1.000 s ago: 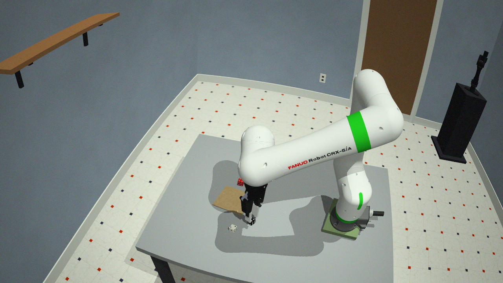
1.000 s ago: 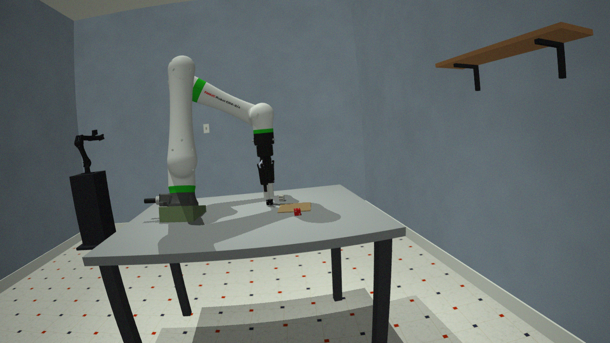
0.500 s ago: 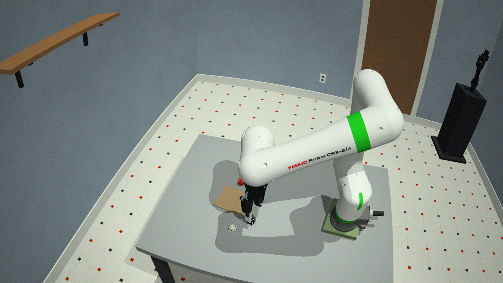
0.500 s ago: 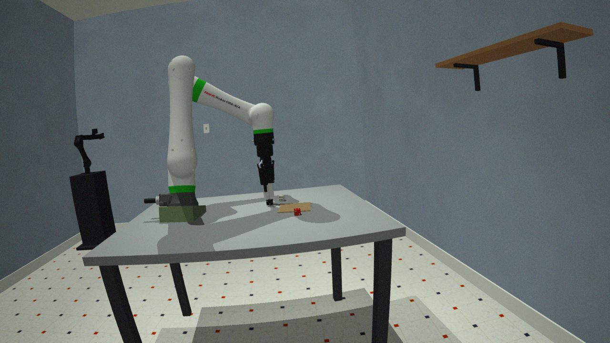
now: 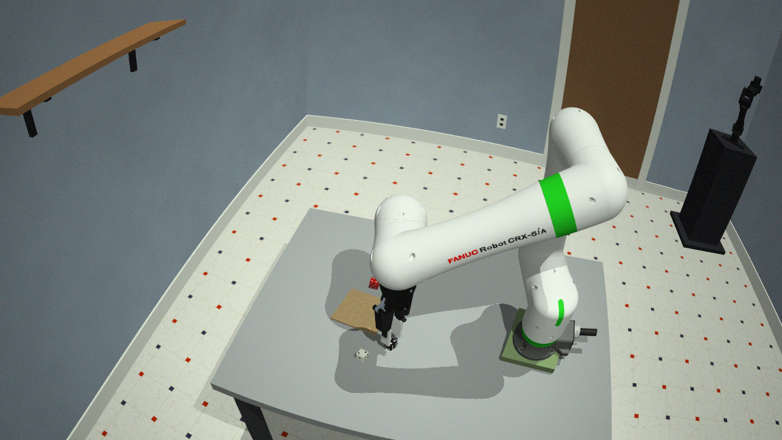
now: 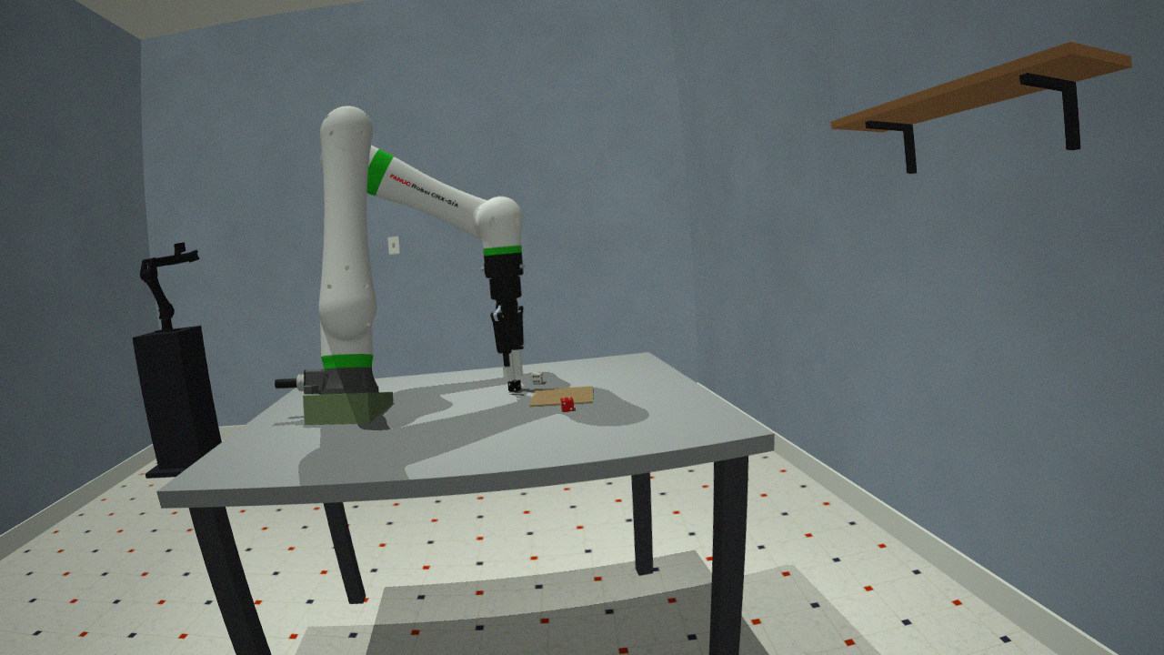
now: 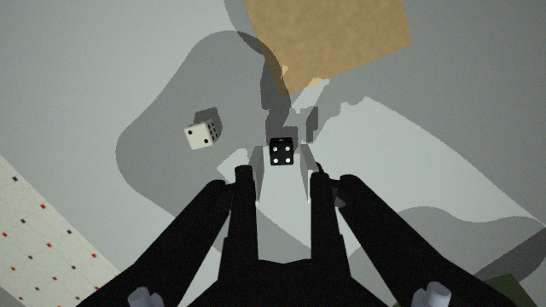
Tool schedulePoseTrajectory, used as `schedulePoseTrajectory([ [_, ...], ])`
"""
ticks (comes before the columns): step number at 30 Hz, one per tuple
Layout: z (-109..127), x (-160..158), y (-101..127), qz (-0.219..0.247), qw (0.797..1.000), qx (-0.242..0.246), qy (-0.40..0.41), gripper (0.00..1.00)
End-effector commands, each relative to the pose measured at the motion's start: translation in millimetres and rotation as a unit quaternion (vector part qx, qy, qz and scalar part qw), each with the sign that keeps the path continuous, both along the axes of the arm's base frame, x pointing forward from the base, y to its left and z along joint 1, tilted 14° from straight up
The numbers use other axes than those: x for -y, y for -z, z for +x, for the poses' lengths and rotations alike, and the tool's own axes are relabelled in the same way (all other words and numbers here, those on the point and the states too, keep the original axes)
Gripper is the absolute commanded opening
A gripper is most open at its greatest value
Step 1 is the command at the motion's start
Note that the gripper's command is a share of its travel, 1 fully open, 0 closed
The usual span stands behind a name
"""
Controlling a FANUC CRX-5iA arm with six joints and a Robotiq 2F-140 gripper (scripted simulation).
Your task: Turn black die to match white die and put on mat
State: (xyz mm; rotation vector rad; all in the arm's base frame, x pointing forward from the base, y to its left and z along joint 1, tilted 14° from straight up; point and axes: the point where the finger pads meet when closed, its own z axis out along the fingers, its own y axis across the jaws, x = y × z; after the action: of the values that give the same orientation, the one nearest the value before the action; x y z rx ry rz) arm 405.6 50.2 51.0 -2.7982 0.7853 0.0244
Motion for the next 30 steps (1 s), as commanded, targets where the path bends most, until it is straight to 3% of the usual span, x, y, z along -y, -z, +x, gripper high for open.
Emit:
schedulePoseTrajectory([
  [1, 0.2, 0.1, -0.2, 0.0, 1.0, 0.0, 0.0, 0.25],
  [14, 0.3, -0.3, 1.6, 0.0, 1.0, 0.0, 0.0, 0.25],
  [30, 1.4, -5.6, 23.8, 0.0, 1.0, 0.0, 0.0, 0.25],
])
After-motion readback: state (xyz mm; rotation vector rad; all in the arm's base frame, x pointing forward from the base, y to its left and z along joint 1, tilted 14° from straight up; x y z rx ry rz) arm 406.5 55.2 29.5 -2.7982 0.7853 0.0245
